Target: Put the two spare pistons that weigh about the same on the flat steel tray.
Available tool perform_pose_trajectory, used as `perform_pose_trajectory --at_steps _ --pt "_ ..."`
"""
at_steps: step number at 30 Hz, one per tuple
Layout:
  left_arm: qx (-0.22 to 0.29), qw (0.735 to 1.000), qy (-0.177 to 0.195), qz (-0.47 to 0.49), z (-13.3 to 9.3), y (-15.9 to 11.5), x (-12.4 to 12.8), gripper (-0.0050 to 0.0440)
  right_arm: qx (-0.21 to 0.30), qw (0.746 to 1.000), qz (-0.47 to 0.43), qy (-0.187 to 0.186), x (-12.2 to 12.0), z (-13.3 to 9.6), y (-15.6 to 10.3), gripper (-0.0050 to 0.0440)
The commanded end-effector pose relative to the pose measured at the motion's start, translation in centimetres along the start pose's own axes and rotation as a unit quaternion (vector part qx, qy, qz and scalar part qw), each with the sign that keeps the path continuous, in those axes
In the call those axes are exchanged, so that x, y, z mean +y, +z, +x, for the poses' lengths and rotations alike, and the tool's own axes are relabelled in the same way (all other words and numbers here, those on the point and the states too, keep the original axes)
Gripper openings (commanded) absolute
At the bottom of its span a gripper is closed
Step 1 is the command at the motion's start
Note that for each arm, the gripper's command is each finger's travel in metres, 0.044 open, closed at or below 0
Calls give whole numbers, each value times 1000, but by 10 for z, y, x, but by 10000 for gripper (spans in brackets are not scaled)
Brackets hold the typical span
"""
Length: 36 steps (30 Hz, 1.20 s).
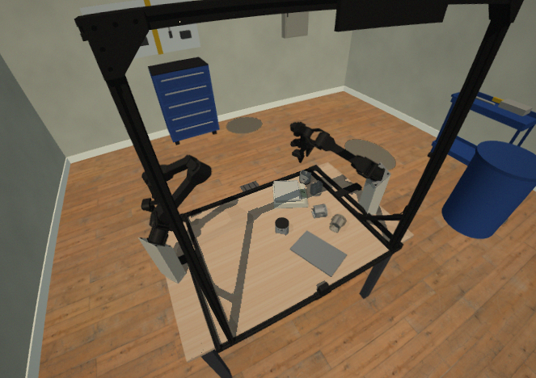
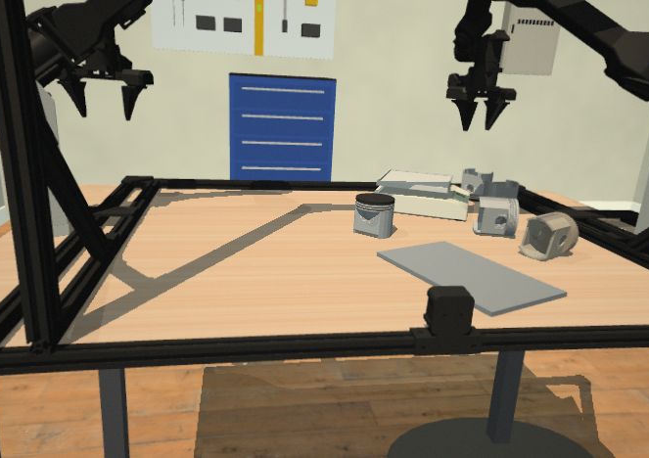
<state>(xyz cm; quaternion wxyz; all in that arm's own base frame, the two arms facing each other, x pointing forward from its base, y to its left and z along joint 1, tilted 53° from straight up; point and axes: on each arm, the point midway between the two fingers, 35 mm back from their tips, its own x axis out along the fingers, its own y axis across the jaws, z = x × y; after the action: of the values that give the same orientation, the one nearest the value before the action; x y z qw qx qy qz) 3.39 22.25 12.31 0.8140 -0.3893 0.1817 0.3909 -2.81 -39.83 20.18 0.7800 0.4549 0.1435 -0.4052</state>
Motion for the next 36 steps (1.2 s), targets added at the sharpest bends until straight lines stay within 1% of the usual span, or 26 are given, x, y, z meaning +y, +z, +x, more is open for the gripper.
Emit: perform_pose_trajectory --at_steps 1,8,13,15,27,30,32,34,36 --pt "0 1000 -1 0 0 0 0 440 0 1000 -30 0 15 -2 -7 378" --pt "0 1000 -1 0 0 0 0 440 1 999 -50 -1 43 -4 -28 378" --pt "0 1000 -1 0 0 0 0 440 3 996 -84 -2 61 -5 -46 378" --pt "0 1000 -1 0 0 0 0 440 3 996 -84 -2 61 -5 -46 378" --pt "0 1000 -1 0 0 0 0 440 4 991 -130 -2 97 -6 -94 378" --pt "0 1000 -1 0 0 0 0 440 3 989 -150 -1 104 -7 -107 378" --pt "0 1000 -1 0 0 0 0 440 3 989 -150 -1 104 -7 -107 378" --pt "0 1000 -1 0 0 0 0 440 2 986 -169 -1 108 -6 -116 378" --pt "0 1000 -1 0 0 0 0 440 2 986 -169 -1 112 -6 -125 378"
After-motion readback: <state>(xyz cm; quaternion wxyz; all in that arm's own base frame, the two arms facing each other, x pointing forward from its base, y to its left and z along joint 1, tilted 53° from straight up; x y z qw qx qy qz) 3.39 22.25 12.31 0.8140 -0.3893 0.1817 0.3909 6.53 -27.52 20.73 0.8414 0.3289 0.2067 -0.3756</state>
